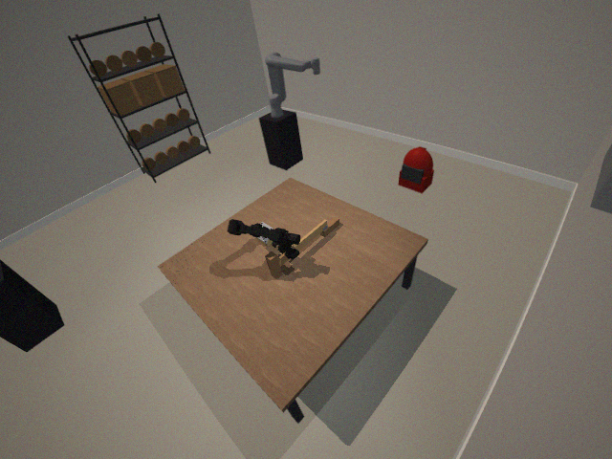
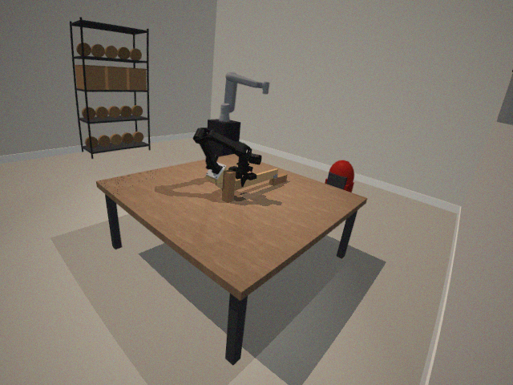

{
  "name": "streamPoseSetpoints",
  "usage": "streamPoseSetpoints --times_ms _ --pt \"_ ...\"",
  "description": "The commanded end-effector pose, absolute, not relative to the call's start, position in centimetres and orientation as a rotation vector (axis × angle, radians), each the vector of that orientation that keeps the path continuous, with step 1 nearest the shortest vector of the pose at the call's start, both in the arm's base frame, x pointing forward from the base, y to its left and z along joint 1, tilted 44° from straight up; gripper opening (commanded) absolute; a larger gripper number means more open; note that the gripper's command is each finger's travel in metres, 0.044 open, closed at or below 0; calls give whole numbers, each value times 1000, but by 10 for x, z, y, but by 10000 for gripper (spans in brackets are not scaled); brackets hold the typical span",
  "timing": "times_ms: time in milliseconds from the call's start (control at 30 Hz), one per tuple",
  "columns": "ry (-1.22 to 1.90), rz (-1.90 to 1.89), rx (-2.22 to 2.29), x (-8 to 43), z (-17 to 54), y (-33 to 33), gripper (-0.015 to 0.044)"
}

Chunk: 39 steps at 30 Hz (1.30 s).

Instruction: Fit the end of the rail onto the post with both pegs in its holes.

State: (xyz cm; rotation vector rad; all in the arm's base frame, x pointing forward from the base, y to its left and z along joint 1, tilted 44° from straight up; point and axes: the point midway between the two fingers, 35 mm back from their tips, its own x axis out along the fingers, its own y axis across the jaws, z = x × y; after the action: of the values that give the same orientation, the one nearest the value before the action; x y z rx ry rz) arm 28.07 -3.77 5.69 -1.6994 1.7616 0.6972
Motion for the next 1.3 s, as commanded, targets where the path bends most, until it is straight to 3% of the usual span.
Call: streamPoseSetpoints --times_ms 0,700,1267 --pt "1761 695 -1706 281 59 -39 0" --pt "1761 695 -1707 280 64 -43 0" --pt "1762 696 -1699 280 62 -43 440"
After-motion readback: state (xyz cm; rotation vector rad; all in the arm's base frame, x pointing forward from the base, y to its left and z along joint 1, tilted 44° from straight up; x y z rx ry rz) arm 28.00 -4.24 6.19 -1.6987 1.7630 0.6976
